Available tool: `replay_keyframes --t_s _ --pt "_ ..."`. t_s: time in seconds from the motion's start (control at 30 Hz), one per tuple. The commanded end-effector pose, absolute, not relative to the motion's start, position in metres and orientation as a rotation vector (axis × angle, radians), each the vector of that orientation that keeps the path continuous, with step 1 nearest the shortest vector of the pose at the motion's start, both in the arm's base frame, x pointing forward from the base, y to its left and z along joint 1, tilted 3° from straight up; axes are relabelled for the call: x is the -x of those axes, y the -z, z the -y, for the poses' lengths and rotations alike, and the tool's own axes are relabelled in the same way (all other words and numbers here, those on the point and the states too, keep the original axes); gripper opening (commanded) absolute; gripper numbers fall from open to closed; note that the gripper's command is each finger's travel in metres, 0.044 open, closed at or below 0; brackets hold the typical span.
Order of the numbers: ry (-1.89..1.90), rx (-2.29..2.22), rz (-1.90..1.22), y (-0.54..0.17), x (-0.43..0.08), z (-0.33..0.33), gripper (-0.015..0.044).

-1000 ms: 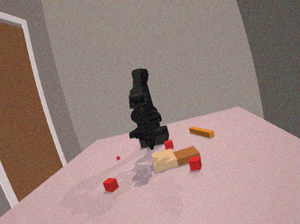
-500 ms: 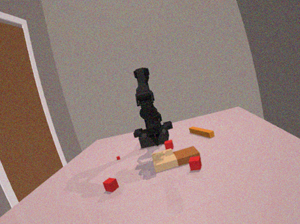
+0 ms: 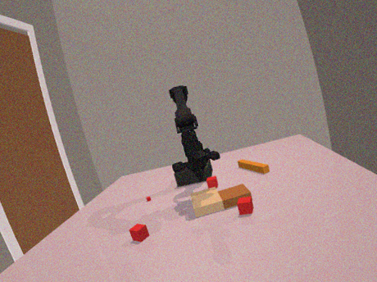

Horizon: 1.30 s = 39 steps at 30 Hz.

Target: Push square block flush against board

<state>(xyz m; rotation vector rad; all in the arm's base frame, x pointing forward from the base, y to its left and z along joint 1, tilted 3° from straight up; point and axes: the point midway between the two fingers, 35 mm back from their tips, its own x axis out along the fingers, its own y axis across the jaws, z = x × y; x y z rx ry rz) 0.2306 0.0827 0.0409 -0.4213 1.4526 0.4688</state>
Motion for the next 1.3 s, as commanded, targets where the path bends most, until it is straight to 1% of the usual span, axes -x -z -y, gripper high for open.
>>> replay_keyframes --t_s 0.0,0.1,1.03,1.27 --pt "-0.478 0.437 -1.453 -0.014 -0.231 -0.084 0.0000" --pt "-0.478 0.437 -1.453 0.013 -0.230 -0.085 0.0000" --pt "-0.479 0.437 -1.451 0.011 -0.252 -0.099 0.0000" --pt "-0.478 0.437 -1.452 0.011 -0.246 -0.095 0.0000"
